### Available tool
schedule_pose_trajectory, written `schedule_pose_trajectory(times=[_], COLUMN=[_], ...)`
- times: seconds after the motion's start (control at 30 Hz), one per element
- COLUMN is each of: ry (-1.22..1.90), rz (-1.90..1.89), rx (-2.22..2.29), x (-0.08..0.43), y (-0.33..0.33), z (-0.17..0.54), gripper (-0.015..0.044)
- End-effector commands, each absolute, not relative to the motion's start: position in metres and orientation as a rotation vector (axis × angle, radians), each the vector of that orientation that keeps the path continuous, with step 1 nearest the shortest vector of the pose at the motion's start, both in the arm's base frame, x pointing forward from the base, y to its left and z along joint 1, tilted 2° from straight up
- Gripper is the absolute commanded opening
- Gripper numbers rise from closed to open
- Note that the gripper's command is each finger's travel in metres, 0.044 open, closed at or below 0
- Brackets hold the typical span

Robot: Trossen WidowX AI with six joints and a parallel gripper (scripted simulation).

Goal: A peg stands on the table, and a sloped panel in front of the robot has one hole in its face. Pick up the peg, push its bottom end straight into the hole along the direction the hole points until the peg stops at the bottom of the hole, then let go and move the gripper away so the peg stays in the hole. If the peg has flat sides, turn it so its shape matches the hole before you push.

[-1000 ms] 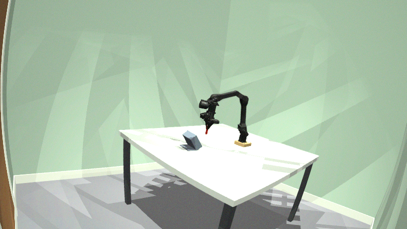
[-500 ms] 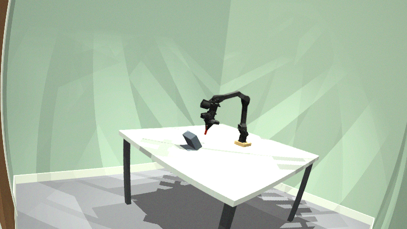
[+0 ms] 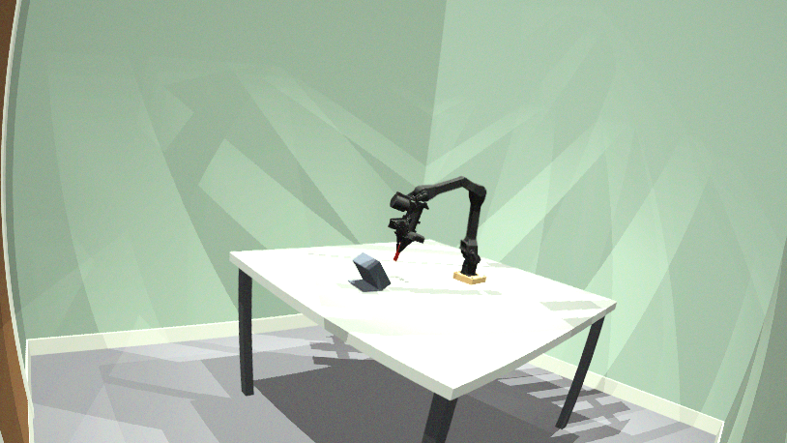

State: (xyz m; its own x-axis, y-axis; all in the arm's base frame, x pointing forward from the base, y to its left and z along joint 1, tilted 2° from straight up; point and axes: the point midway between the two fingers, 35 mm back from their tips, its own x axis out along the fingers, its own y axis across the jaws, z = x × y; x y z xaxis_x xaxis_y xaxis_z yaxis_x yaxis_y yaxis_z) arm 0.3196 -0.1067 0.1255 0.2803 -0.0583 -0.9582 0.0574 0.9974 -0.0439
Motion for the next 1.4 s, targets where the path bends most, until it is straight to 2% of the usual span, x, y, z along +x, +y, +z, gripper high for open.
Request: schedule_pose_trajectory(times=[0.0,1.37], ry=[1.267,1.031], rz=[-0.078,-0.098], rx=[0.004,0.000], x=[0.320,0.333], y=[-0.104,-0.084], z=[0.124,0.127], gripper=[0.0000,0.0000])
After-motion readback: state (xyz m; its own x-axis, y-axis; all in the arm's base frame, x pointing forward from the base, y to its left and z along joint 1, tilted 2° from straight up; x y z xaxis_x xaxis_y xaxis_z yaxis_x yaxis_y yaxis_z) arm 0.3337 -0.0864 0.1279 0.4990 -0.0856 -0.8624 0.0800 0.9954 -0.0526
